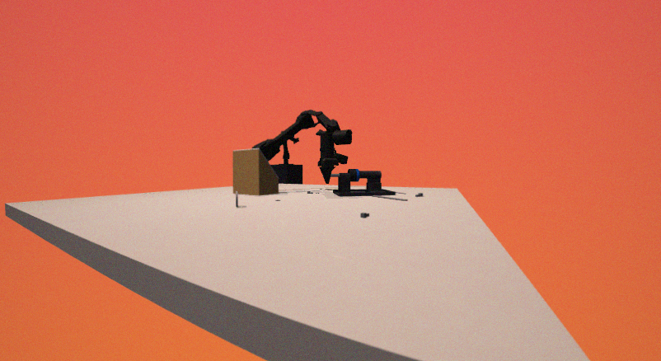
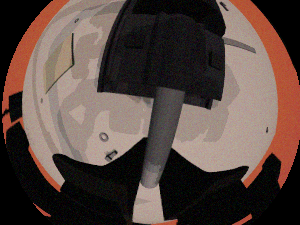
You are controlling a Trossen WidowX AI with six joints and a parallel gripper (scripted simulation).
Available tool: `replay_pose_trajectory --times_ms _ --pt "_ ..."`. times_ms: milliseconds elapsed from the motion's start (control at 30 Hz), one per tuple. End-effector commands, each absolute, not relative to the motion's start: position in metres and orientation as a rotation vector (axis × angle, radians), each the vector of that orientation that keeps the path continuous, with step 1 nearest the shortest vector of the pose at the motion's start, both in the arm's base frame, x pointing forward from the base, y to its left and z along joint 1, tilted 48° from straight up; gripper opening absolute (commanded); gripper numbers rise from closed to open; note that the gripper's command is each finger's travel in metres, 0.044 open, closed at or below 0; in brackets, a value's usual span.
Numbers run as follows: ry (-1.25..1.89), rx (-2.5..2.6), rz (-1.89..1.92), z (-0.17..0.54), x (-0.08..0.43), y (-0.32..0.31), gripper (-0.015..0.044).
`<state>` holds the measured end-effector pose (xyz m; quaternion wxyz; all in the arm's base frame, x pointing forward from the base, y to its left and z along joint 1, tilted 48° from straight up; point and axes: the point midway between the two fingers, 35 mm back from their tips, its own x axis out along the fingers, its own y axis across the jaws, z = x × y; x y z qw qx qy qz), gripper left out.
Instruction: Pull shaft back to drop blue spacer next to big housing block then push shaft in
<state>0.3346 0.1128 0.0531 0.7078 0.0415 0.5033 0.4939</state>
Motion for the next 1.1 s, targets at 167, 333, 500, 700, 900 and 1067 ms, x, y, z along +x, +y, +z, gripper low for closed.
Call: replay_pose_trajectory --times_ms 167,333,500,700,900,1067 --pt "1.117 0.088 1.099 0.0525 0.3333 0.112 0.0" --pt "1.117 0.088 1.099 0.0522 0.3328 0.1118 0.0" --pt "1.117 0.088 1.099 0.0519 0.3324 0.1115 0.0" --pt "1.117 0.088 1.099 0.0515 0.3319 0.1112 0.0" --pt "1.117 0.088 1.099 0.0512 0.3313 0.1109 0.0" --pt "1.117 0.088 1.099 0.0509 0.3309 0.1106 0.0"
